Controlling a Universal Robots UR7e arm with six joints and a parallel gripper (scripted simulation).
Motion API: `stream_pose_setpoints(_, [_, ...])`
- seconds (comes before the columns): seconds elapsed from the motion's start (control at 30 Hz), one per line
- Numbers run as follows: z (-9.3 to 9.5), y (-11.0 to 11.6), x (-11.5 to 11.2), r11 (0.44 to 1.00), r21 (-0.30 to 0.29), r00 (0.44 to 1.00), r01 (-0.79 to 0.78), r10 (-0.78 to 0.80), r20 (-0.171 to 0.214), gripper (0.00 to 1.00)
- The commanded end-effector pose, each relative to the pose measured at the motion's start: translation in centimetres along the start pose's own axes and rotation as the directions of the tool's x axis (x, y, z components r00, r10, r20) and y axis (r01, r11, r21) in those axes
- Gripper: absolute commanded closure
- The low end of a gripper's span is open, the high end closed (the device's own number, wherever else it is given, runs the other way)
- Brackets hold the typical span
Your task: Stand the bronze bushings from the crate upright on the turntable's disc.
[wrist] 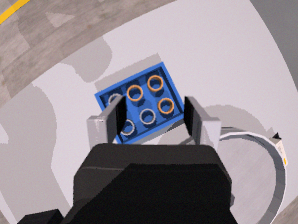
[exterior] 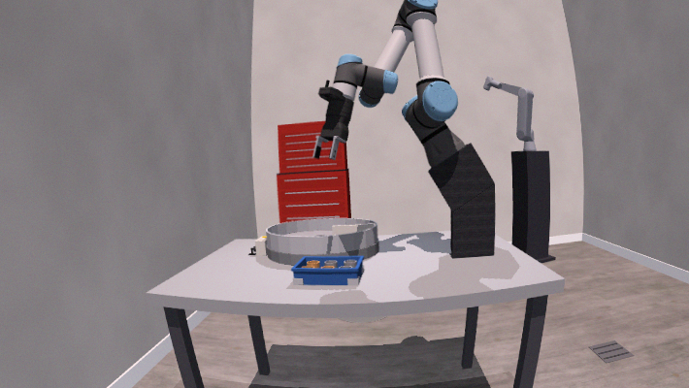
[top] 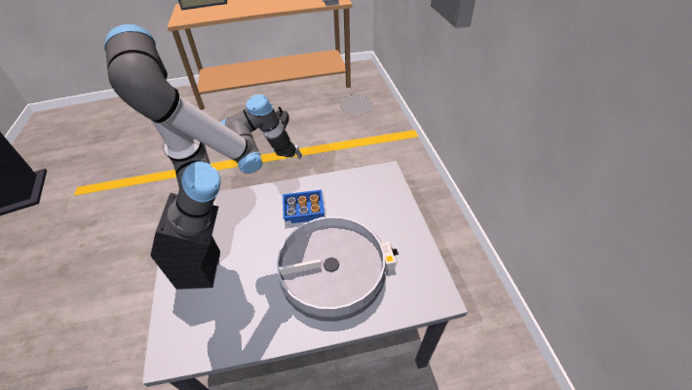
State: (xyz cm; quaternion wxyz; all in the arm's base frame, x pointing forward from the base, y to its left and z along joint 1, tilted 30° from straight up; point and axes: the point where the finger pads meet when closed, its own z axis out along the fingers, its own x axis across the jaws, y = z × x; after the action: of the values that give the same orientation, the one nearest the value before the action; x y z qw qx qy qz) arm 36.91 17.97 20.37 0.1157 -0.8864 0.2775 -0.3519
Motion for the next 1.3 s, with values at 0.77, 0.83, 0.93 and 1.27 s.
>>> stream_pose_setpoints(0.77, [3.5, 8.0, 5.0, 0.773, -0.117, 0.781, -0.624, 0.622, -0.052, 0.0])
stream_pose_setpoints(0.83, [3.5, 8.0, 5.0, 0.773, -0.117, 0.781, -0.624, 0.622, -0.052, 0.0])
stream_pose_setpoints(0.93, [3.9, 9.4, 5.6, 0.7, -0.126, 0.711, -0.703, 0.7, -0.071, 0.0])
stream_pose_setpoints(1.27, [4.5, 12.3, 6.8, 0.521, -0.134, 0.535, -0.843, 0.837, -0.117, 0.0])
